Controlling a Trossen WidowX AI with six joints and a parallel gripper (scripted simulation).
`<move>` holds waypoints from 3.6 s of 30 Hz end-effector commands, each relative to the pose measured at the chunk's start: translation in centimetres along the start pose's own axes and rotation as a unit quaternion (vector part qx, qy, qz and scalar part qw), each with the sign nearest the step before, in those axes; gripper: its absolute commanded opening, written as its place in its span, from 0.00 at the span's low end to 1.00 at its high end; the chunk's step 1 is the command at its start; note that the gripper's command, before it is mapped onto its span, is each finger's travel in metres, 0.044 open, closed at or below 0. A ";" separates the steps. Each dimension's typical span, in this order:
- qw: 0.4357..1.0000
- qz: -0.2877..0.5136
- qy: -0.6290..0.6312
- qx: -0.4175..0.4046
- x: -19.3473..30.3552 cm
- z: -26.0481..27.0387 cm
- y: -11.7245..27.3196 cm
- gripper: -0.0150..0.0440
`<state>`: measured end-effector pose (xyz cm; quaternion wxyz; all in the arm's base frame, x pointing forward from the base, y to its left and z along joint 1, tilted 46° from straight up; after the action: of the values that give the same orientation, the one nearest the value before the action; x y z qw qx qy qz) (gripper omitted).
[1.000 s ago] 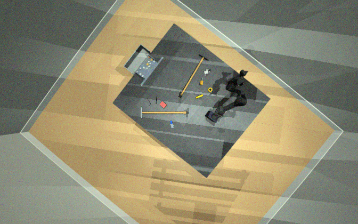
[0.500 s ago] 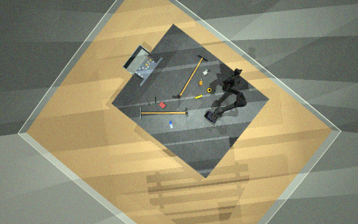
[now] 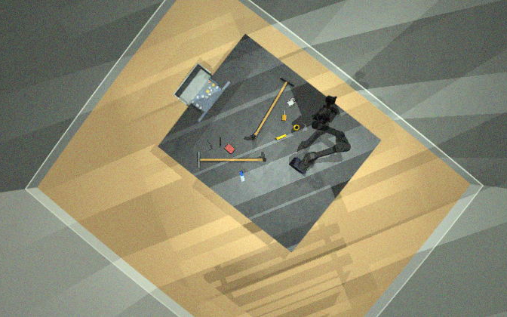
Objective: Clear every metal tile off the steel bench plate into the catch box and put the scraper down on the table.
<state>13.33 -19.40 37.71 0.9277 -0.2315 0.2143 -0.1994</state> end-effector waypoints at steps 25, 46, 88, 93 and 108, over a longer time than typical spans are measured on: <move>0.987 0.112 0.111 -0.031 0.8 3.3 6.9 1.00; 0.959 0.190 0.195 -0.082 -0.1 5.0 11.8 1.00; 0.850 0.305 0.348 -0.251 -4.6 6.2 20.2 1.00; 0.833 0.313 0.363 -0.276 -5.3 6.2 21.0 1.00; 0.776 0.327 0.405 -0.357 -7.5 5.8 23.2 1.00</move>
<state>16.60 4.45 32.92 0.6338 -0.3491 0.6789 0.1246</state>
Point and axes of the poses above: the point midway between the two fingers, 35 mm back from their tips, its own y axis back along the fingers, its own z axis across the jaws, x = y × z, the point moved 10 cm from there along y, back along the fingers, and after that the axes turned 2 degrees about y, right-handed, at the moved point
